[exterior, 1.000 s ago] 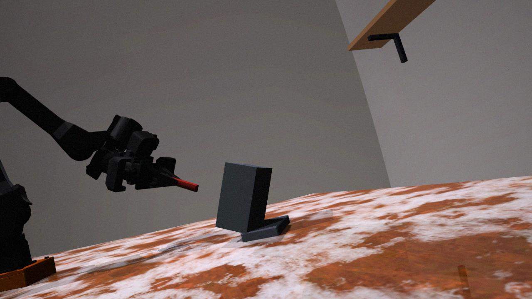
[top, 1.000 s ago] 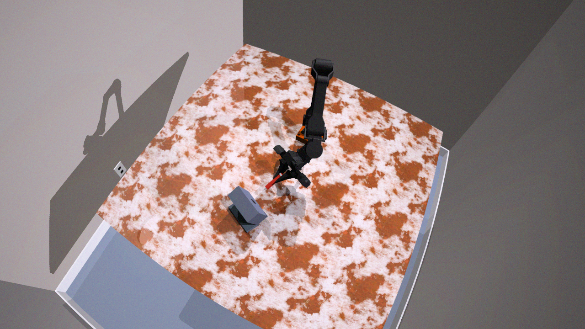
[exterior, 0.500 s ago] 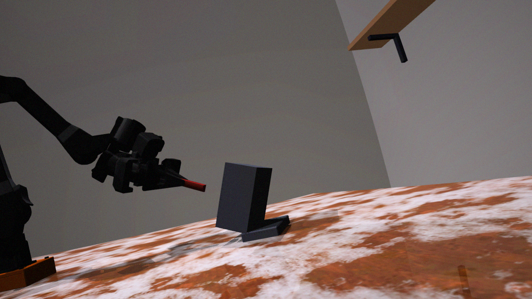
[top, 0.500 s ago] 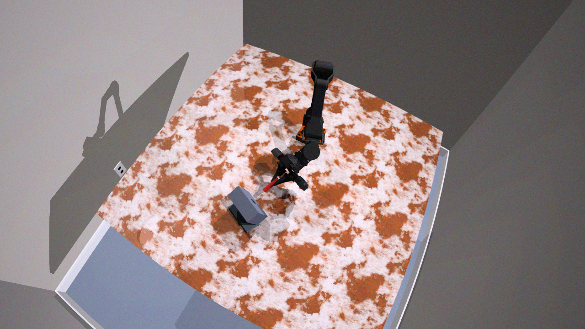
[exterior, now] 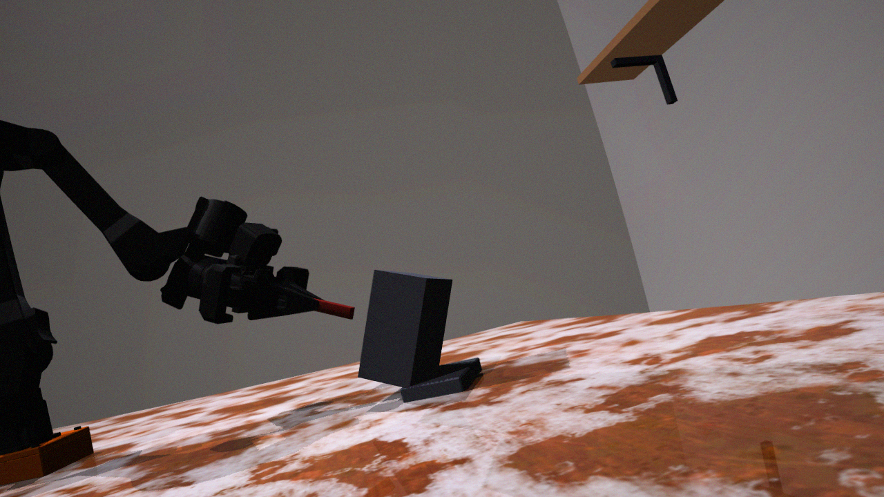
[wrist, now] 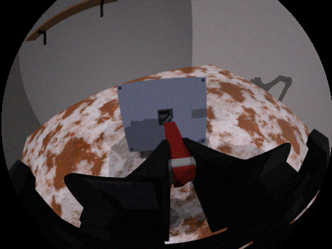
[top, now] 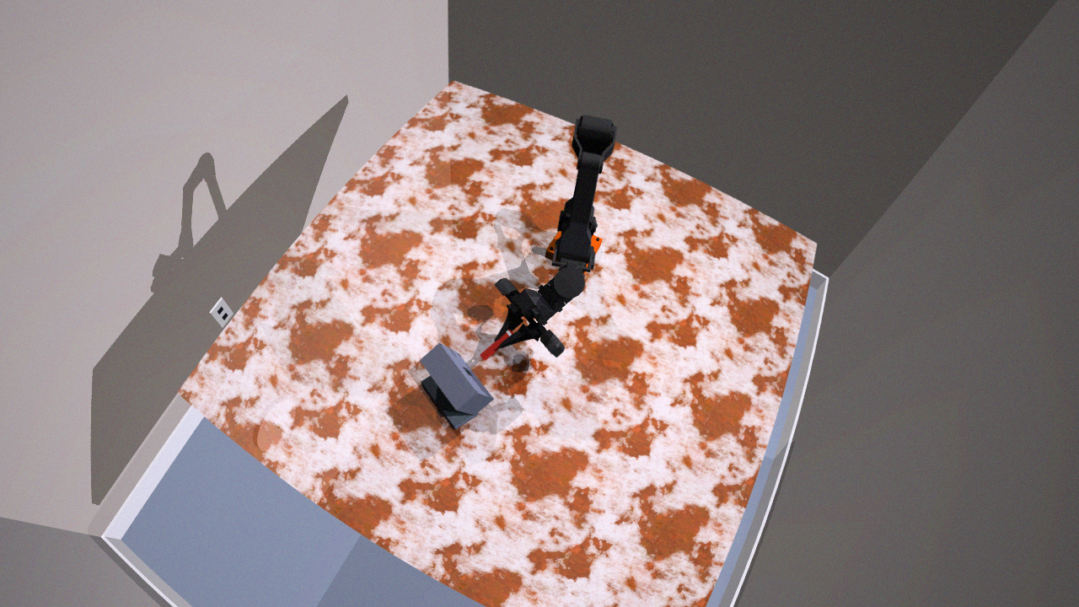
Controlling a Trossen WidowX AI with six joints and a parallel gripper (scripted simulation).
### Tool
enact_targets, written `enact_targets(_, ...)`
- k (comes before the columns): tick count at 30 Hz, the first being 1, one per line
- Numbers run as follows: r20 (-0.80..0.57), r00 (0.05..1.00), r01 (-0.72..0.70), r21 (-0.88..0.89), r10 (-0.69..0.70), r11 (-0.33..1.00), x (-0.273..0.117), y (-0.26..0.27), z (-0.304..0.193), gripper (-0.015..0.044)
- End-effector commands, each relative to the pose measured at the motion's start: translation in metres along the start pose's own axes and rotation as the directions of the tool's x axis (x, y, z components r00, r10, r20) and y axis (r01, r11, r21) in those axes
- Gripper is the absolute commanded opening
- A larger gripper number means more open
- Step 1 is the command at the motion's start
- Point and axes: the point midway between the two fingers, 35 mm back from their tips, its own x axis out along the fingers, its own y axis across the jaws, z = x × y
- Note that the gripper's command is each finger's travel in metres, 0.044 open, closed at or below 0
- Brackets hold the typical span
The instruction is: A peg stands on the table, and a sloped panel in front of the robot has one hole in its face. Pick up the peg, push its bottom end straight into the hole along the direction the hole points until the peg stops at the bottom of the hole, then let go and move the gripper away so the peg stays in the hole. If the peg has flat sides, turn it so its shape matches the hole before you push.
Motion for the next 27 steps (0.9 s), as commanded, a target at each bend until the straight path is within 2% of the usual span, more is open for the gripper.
enact_targets(1, 0.007, 1.000, -0.006, -0.006, 0.006, 1.000, 0.003, 0.001, 0.000, 0.0000)
enact_targets(27, 0.030, 0.999, -0.011, -0.020, 0.011, 1.000, 0.026, 0.000, -0.001, 0.0000)
